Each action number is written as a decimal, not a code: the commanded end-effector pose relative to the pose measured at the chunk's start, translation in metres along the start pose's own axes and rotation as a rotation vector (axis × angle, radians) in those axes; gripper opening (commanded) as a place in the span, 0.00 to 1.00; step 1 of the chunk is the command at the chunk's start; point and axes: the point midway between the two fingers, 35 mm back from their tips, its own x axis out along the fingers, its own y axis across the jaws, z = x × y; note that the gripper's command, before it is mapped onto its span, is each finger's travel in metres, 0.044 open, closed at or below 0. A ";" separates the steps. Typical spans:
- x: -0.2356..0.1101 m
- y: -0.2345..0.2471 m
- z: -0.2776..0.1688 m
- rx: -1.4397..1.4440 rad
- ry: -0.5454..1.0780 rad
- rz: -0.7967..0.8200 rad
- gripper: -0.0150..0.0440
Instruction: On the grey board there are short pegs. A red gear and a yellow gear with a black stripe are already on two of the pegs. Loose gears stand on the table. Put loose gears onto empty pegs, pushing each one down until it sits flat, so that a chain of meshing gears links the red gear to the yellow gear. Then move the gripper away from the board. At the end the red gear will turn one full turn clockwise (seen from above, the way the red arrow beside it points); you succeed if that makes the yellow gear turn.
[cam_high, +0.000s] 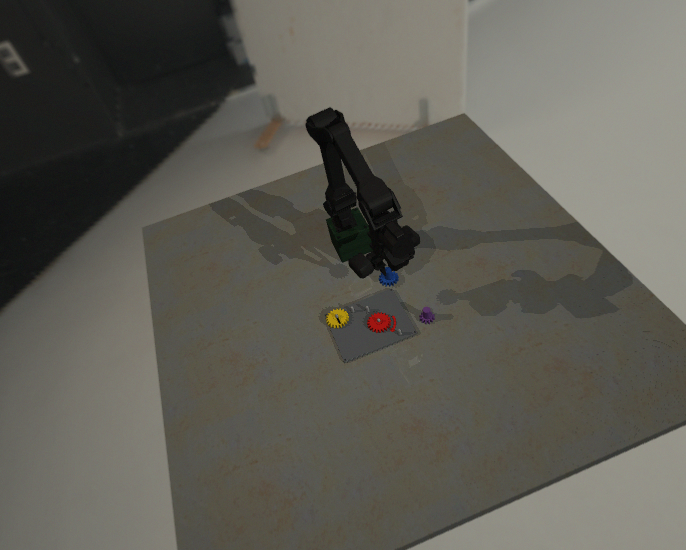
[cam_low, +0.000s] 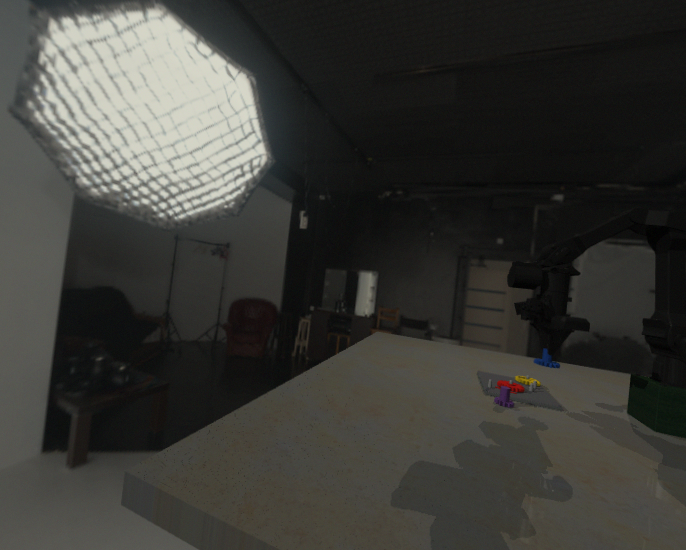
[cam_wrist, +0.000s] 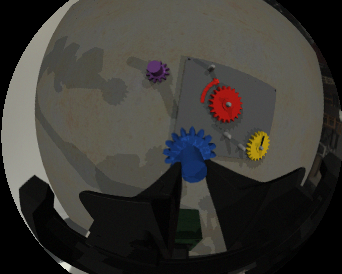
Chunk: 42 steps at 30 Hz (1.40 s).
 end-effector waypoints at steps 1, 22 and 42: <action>0.006 -0.010 -0.001 -0.004 0.004 -0.004 0.25; 0.028 -0.054 -0.005 -0.010 0.002 -0.009 0.25; 0.037 -0.077 -0.011 -0.013 0.002 -0.012 0.25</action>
